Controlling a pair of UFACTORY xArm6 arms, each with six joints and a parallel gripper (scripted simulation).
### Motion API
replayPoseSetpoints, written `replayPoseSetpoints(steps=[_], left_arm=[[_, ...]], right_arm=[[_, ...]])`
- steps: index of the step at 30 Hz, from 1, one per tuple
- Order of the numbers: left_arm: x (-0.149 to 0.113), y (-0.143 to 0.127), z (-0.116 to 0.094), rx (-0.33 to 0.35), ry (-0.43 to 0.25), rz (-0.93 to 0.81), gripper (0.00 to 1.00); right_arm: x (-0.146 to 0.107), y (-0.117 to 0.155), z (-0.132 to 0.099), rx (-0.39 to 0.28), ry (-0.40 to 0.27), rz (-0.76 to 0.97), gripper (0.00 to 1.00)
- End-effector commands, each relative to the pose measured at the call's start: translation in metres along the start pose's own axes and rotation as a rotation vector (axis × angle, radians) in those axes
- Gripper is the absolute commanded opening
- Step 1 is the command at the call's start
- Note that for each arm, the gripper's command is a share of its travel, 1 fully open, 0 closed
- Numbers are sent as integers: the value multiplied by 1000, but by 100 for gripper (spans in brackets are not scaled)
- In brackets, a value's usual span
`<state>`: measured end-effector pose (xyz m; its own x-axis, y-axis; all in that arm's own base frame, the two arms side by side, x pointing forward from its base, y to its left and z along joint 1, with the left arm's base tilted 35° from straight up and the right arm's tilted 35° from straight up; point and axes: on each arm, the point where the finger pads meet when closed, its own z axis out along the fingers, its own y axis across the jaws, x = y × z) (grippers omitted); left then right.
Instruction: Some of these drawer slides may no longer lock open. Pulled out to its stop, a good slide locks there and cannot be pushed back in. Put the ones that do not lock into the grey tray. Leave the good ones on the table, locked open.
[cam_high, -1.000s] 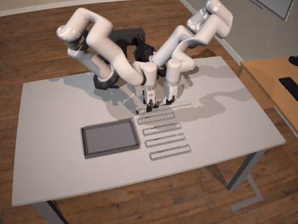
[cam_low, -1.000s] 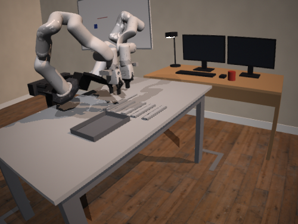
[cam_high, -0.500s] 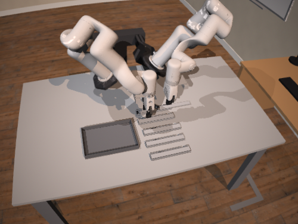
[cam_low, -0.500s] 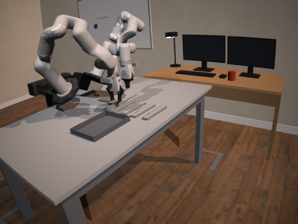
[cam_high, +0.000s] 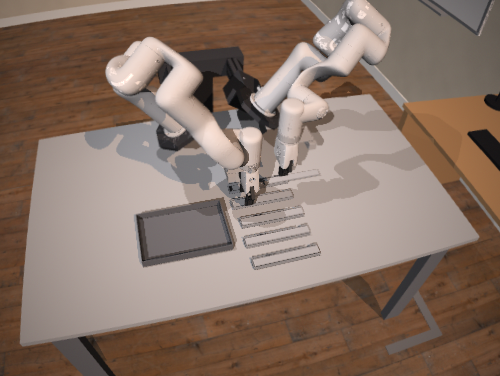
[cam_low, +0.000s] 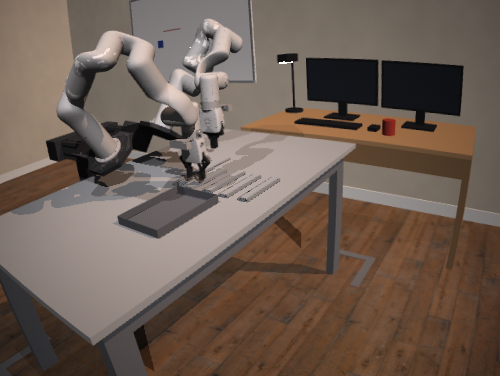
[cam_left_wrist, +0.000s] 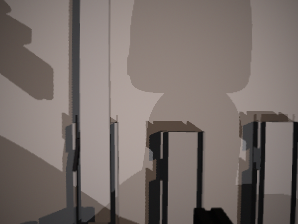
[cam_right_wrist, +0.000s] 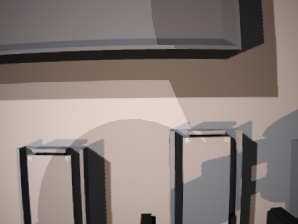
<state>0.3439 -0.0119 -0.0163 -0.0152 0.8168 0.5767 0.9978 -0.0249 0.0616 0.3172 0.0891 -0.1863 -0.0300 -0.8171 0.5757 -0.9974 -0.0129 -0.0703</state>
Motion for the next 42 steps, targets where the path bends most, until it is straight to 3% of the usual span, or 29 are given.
replayPoseSetpoints(steps=[1,14,27,28,42], left_arm=[[0,1,-1,-3,-1,-1,0],[0,1,-1,-3,-1,-1,0],[0,1,-1,-3,-1,-1,0],[0,1,-1,-3,-1,-1,0],[0,1,-1,-3,-1,-1,0]], right_arm=[[-1,-1,0,2,-2,1,67],[-1,-1,20,2,-2,1,67],[-1,-1,24,2,-2,1,67],[-1,-1,24,2,-2,1,0],[-1,-1,24,2,-2,1,0]])
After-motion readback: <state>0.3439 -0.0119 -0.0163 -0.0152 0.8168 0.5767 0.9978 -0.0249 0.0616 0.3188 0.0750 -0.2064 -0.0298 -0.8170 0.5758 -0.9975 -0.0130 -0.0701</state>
